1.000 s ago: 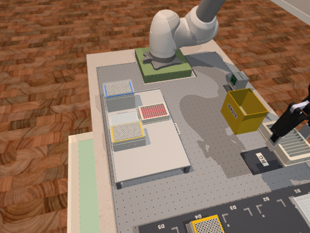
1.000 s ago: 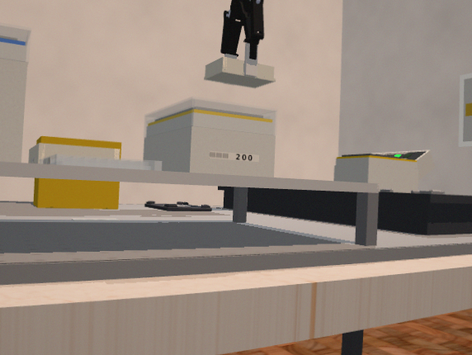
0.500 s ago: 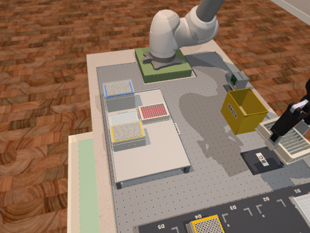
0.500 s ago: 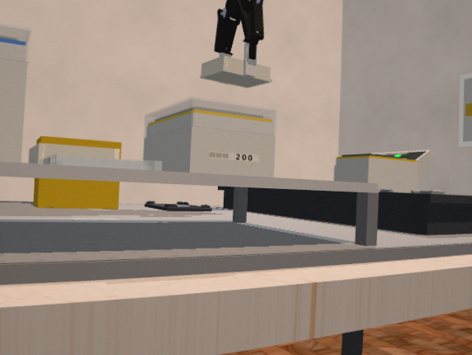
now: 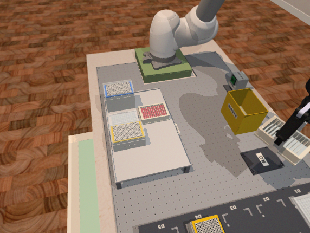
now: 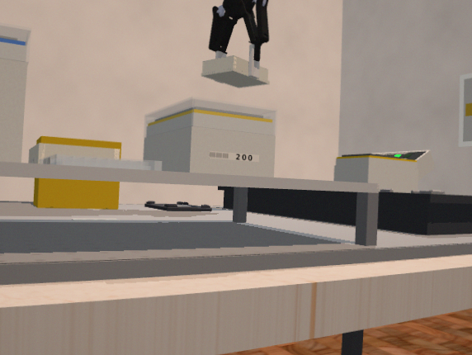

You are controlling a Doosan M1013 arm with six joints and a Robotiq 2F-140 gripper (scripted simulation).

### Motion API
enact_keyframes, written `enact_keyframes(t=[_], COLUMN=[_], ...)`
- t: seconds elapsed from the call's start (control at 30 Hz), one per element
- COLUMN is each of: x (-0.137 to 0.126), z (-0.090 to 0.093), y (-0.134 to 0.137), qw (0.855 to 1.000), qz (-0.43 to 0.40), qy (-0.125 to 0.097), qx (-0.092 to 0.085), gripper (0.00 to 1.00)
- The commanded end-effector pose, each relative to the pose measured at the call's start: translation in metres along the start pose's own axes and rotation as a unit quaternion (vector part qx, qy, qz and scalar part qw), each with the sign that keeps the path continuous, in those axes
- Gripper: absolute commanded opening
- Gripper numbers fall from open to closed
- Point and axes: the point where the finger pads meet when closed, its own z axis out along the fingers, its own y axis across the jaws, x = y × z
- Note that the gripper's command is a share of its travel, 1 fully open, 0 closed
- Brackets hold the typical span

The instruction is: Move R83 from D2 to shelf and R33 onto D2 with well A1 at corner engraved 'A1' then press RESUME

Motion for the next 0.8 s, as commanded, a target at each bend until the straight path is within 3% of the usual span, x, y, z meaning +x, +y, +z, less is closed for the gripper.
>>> enact_keyframes(t=[0.0,0.43,0.77], x=[-0.0001,-0.0001,-0.0001], z=[-0.0002,-0.0002,-0.0002], y=[0.0000,0.0000,0.0000], qw=[1.000,0.990,0.972], qz=[-0.032,-0.141,-0.235], qy=[0.000,0.000,0.000], qx=[0.000,0.000,0.000], gripper=[0.00,0.00,0.00])
